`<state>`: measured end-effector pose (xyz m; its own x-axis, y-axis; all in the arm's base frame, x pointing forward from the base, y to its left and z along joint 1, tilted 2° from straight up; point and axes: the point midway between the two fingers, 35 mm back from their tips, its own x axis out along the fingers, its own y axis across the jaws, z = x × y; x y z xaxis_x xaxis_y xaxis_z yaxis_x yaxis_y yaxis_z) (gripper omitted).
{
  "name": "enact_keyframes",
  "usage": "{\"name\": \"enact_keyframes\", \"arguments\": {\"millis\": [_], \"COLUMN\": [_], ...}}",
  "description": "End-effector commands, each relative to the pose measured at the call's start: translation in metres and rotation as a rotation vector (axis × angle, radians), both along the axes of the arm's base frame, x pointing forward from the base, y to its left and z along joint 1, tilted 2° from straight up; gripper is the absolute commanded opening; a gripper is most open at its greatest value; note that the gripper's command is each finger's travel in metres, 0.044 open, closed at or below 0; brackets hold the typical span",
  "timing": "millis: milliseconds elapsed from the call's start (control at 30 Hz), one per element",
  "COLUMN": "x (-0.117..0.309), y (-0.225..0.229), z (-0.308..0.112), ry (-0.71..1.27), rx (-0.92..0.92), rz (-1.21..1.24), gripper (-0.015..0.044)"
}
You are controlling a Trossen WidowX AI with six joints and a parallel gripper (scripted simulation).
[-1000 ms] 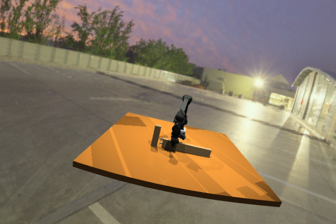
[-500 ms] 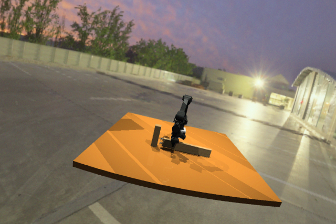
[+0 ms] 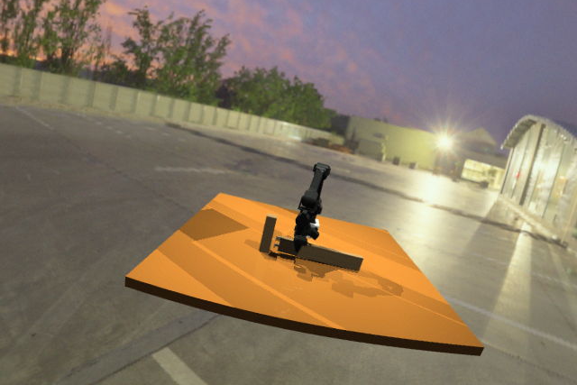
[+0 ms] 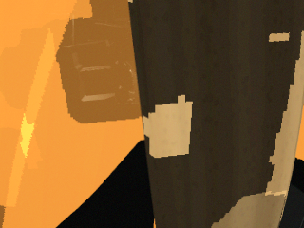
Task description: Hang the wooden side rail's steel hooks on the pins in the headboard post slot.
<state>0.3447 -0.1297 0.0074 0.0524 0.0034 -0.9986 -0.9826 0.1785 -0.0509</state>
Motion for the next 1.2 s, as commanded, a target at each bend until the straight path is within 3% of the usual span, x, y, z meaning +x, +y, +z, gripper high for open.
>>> {"name": "enact_keyframes", "arguments": {"millis": [0, 1167], "x": [0.0030, 0.0026], "y": [-0.0011, -0.0011], "z": [0.0082, 0.0140], "ry": [-0.019, -0.019], "rx": [-0.007, -0.007], "rz": [0.006, 0.006], "gripper": [0.0000, 0.0000]}}
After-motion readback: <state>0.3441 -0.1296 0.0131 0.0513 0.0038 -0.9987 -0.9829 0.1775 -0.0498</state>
